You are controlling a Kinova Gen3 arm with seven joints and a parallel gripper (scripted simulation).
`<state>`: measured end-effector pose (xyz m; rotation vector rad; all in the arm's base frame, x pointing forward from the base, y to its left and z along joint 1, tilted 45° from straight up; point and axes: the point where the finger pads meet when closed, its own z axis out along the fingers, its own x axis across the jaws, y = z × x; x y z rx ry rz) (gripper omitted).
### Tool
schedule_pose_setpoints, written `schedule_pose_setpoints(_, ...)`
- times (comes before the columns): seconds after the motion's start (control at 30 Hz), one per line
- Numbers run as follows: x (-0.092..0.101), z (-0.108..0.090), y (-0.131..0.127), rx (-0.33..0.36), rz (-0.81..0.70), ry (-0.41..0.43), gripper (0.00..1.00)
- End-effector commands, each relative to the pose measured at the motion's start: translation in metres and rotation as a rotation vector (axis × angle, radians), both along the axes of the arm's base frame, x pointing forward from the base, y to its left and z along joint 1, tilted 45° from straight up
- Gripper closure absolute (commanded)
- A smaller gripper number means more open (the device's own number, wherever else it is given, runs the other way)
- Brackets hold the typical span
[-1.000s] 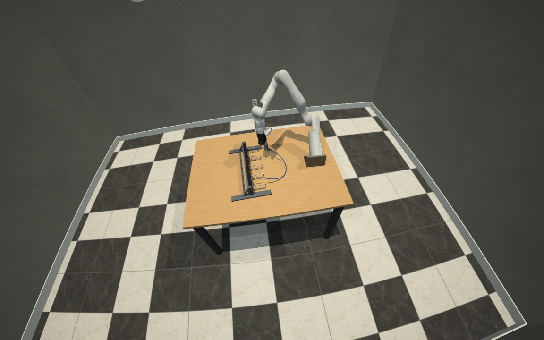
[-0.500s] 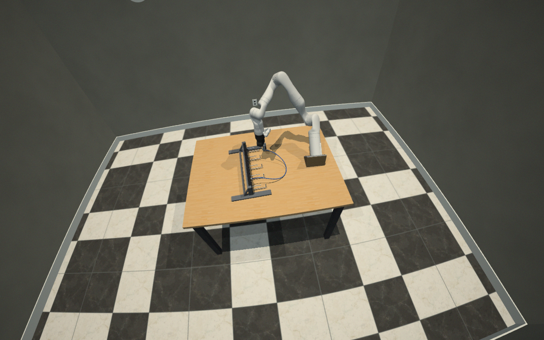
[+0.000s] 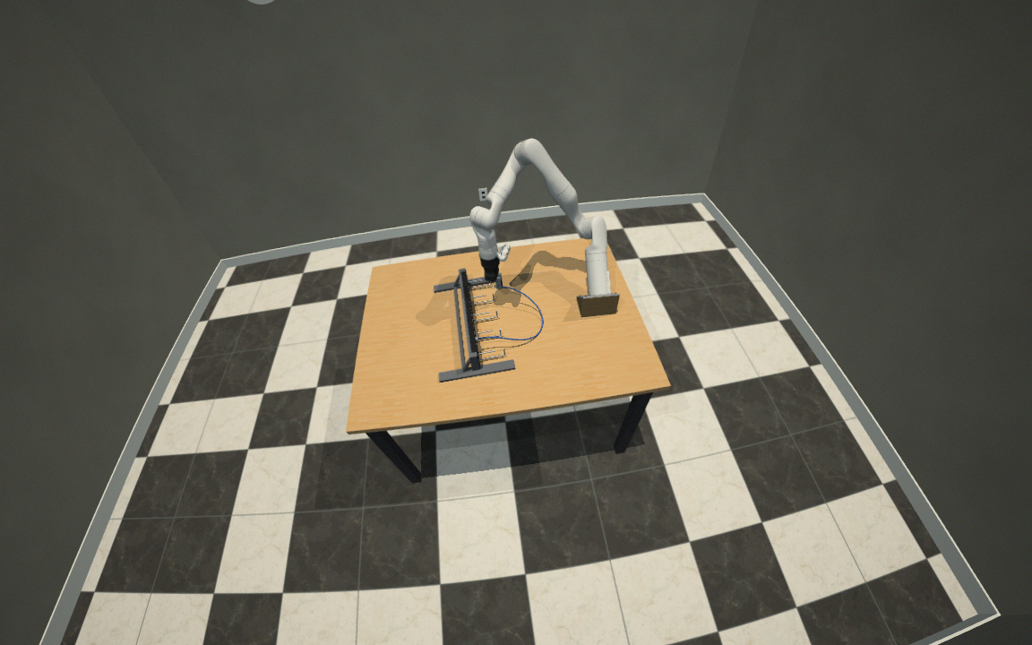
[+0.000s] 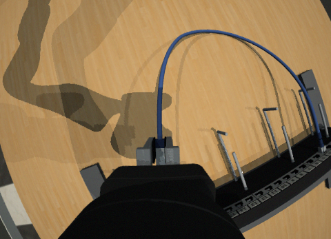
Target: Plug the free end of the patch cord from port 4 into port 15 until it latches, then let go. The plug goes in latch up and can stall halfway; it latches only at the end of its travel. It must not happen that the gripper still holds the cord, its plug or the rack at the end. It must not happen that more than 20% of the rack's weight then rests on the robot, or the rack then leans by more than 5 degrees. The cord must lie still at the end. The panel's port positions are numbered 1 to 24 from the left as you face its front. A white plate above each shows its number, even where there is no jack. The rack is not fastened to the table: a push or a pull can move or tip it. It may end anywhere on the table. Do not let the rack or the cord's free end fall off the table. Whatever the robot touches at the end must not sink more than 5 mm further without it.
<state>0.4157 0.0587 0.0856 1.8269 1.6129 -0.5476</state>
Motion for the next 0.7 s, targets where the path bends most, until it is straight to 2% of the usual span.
schedule_pose_setpoints(0.0,0.002,-0.003,0.003,-0.002,0.012,0.011,1.0)
schedule_pose_setpoints(0.67,0.014,-0.013,0.021,-0.015,0.101,0.098,1.0)
